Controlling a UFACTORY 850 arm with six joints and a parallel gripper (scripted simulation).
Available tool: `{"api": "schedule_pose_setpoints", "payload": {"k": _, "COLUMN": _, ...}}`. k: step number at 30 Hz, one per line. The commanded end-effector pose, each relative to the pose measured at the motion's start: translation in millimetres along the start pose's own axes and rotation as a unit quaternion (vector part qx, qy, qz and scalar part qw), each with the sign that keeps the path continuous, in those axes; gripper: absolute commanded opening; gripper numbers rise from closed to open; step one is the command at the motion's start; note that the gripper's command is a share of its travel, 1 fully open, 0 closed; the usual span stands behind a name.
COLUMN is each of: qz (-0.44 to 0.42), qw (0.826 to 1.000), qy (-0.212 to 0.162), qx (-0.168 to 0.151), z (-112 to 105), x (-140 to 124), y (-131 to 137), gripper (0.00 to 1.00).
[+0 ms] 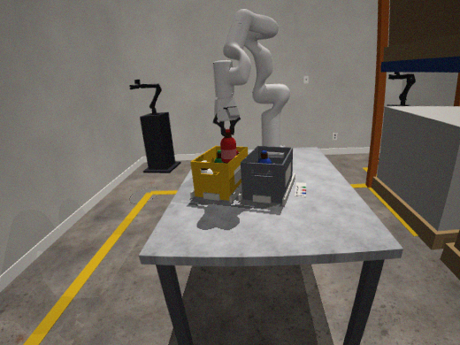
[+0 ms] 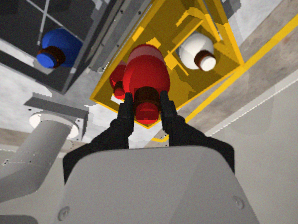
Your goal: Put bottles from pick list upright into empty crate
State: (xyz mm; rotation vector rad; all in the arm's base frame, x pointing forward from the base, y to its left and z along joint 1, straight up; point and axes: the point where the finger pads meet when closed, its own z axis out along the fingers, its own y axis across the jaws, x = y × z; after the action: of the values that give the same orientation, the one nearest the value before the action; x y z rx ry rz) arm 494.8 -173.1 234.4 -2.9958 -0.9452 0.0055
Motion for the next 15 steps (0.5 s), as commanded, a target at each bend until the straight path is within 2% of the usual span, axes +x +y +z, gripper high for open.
{"api": "schedule_pose_setpoints", "payload": {"k": 1, "qz": 0.000, "qw": 1.000, "qy": 0.001, "qx": -0.001, "z": -5, "x": 0, "y": 1, "gripper": 0.00}}
{"api": "schedule_pose_setpoints", "payload": {"k": 15, "qz": 0.000, "qw": 1.000, "qy": 0.001, "qx": -0.001, "z": -27, "x": 0, "y": 1, "gripper": 0.00}}
